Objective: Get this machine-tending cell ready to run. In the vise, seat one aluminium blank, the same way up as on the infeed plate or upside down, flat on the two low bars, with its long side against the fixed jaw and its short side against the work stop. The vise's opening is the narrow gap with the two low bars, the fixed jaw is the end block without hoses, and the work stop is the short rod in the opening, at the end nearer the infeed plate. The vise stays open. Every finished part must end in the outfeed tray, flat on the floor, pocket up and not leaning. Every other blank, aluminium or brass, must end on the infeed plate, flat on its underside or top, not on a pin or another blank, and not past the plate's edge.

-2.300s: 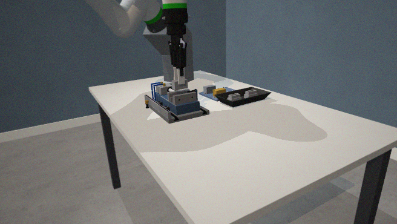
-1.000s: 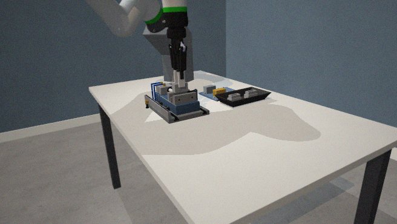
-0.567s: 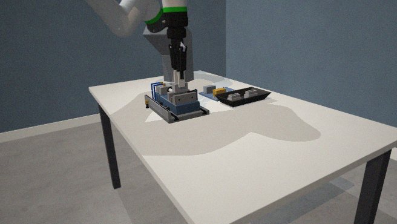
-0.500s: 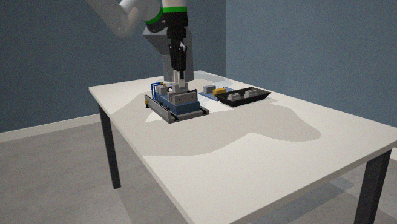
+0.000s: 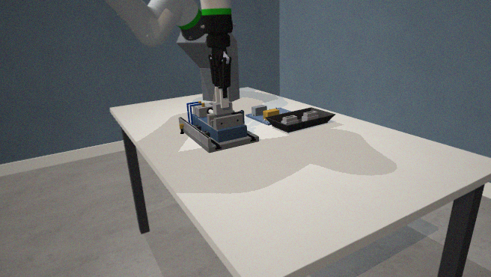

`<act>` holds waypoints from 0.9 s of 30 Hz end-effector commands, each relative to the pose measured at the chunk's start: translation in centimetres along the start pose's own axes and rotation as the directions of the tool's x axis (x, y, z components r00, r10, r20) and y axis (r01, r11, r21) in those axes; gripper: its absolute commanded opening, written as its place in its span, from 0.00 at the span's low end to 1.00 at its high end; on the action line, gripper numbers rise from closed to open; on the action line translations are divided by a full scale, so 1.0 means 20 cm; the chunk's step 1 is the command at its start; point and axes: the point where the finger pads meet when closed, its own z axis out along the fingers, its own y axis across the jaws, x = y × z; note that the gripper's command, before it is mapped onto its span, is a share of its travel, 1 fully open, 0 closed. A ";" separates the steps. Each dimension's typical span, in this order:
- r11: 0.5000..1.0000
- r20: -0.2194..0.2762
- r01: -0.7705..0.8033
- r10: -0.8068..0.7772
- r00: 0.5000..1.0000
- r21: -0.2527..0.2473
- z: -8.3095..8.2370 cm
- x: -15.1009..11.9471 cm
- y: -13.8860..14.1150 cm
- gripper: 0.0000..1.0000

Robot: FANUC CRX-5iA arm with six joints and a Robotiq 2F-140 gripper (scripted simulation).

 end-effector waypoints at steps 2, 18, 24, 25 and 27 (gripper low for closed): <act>1.000 0.000 0.000 0.000 1.000 0.000 0.00 0.00 0.00 0.00; 1.000 0.000 0.000 0.000 1.000 0.000 0.00 0.00 0.00 0.00; 1.000 0.000 0.000 0.000 1.000 0.000 0.01 0.00 0.00 0.00; 1.000 0.000 0.000 0.000 1.000 0.000 0.01 0.00 0.00 0.00; 1.000 0.000 0.000 0.000 1.000 0.000 0.01 0.00 0.00 0.00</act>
